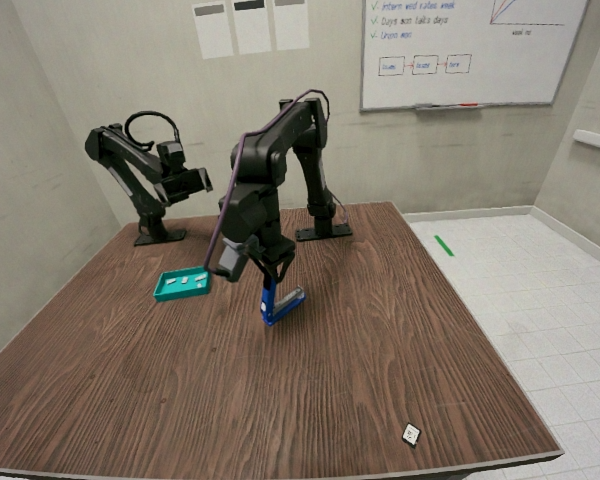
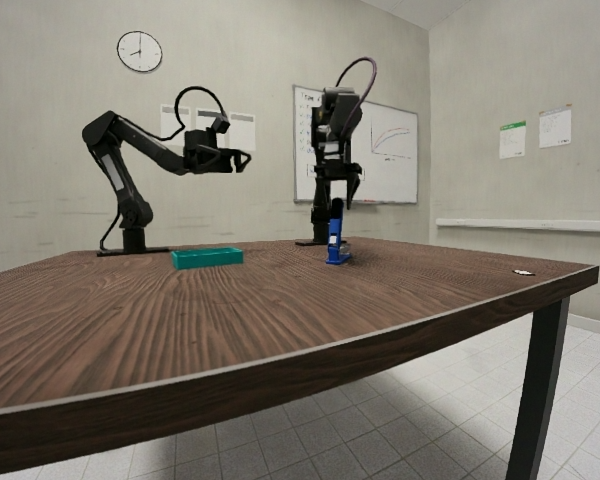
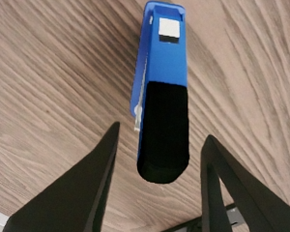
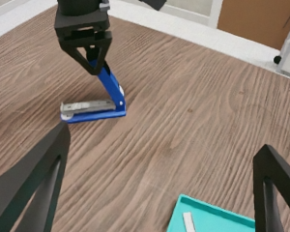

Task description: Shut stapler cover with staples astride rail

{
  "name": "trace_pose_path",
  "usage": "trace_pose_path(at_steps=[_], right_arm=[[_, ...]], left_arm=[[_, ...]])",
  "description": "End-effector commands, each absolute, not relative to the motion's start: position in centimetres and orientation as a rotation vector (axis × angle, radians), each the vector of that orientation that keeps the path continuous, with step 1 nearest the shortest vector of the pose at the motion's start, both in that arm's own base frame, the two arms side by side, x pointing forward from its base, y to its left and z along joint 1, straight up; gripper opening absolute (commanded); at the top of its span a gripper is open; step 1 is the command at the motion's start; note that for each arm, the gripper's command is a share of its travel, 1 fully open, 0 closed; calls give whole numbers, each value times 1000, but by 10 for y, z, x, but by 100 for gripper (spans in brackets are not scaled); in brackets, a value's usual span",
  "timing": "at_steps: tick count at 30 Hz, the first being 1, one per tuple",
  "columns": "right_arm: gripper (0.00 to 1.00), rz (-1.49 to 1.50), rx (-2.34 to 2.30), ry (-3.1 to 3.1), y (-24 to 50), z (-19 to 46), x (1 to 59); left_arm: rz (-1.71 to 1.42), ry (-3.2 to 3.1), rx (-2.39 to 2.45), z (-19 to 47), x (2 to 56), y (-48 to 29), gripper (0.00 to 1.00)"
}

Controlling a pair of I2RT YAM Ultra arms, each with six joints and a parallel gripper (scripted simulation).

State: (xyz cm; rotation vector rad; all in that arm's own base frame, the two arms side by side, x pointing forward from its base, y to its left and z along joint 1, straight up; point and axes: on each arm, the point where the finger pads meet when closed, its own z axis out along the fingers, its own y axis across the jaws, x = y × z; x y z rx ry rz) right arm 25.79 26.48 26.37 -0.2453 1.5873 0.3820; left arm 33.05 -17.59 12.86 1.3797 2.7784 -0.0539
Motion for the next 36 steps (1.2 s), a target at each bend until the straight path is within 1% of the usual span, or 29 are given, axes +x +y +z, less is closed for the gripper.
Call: trace_pose_path(at_steps=[1, 13, 23, 24, 26, 27, 29, 30, 34, 35, 36], right_arm=[[100, 401, -216, 1564, 268, 278, 259], [100, 401, -216, 1564, 268, 278, 259], [100, 401, -216, 1564, 268, 278, 259], [100, 401, -216, 1564, 268, 278, 259], [100, 401, -216, 1564, 268, 278, 259], [100, 401, -216, 1564, 268, 278, 259], [100, 401, -216, 1564, 268, 278, 259], [100, 401, -216, 1564, 268, 278, 259], [100, 401, -216, 1564, 268, 278, 259], [100, 401, -216, 1564, 268, 278, 259], [100, 401, -216, 1564, 268, 278, 259]], left_arm=[[-49, 2723, 1357, 138, 334, -182, 50], [-49, 2731, 1361, 117, 335, -183, 50], [-49, 2721, 1357, 120, 337, -184, 50], [-49, 2722, 1358, 120, 337, -184, 42], [-49, 2724, 1359, 120, 337, -184, 42], [-49, 2724, 1359, 120, 337, -184, 37], [-49, 2724, 1359, 120, 337, -184, 37], [-49, 2724, 1359, 120, 337, -184, 33], [-53, 2732, 1363, 120, 335, -181, 33], [-53, 2732, 1363, 120, 335, -181, 29], [-53, 2713, 1354, 124, 338, -182, 29]])
